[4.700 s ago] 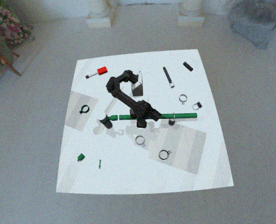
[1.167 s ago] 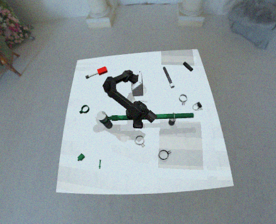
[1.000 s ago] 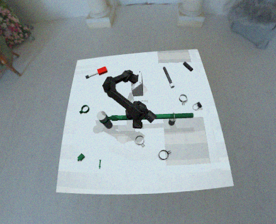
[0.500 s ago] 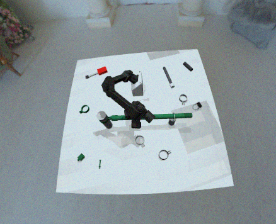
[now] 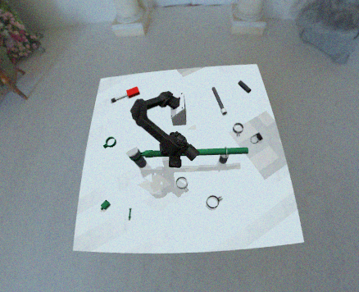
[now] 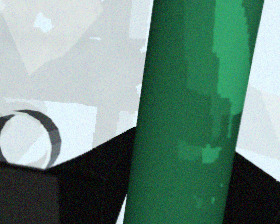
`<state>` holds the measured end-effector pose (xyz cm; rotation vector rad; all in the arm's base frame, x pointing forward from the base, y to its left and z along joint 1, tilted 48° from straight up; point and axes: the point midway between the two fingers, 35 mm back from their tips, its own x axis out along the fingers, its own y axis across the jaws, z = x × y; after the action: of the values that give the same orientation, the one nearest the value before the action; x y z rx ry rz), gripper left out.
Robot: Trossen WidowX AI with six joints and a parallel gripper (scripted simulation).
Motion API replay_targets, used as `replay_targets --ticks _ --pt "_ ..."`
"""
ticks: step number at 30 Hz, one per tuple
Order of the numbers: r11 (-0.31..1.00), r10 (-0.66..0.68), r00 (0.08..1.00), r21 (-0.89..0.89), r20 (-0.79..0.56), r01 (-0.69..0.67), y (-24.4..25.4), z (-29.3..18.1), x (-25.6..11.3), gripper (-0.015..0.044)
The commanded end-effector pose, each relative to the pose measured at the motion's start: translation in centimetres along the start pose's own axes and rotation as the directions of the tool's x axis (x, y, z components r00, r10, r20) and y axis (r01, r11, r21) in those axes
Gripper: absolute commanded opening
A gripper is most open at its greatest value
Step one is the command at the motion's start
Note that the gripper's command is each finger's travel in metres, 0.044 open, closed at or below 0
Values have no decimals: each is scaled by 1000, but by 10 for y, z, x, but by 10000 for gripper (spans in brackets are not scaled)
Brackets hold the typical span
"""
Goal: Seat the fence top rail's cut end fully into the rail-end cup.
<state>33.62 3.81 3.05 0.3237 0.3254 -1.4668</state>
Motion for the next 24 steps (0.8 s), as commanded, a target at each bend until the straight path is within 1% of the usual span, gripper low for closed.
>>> replay_targets --ticks 1,13,24 --pt "1000 11 1000 4 1 -11 1 8 -1 0" --pt "1000 0 1000 1 0 0 0 3 1 0" --pt "1000 2 1000 -5 -1 -2 0 1 -2 289"
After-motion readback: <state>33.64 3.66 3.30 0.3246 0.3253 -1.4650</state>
